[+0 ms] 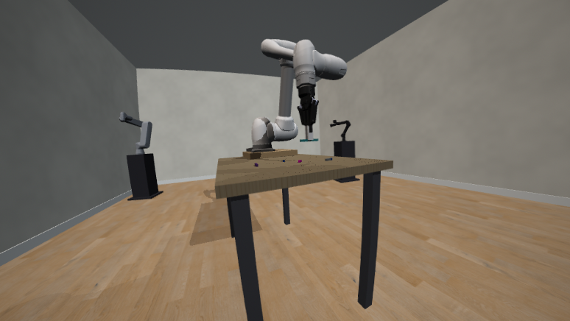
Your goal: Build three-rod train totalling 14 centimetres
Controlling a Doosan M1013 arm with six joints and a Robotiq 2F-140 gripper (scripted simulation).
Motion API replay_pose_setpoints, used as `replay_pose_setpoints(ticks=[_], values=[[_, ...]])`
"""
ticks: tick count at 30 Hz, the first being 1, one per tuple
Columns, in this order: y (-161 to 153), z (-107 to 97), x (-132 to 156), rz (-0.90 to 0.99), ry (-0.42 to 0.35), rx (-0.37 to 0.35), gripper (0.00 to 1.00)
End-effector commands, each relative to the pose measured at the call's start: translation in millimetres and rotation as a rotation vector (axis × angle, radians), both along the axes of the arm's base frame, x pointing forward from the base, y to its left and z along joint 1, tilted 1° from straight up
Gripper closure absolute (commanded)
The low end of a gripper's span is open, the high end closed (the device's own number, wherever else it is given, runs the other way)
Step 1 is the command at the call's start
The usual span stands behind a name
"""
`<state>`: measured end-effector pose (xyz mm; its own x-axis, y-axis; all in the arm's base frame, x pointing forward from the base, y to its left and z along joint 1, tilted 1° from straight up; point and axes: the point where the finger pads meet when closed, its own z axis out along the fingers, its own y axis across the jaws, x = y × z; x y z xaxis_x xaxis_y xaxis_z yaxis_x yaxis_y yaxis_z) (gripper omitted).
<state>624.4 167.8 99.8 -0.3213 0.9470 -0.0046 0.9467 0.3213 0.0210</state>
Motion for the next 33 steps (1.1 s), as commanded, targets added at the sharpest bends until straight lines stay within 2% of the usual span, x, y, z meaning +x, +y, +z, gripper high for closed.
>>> replay_pose_setpoints(ticks=[1, 15, 23, 33], values=[[34.7, -1.3, -3.2, -0.027, 0.006, -0.002, 0.97], [35.2, -1.5, -3.3, -0.027, 0.006, -0.002, 0.97], [35.2, -8.6, -3.1, -0.028, 0.006, -0.002, 0.97], [35.1, -47.2, -1.5, -0.028, 0.006, -0.002, 0.97]])
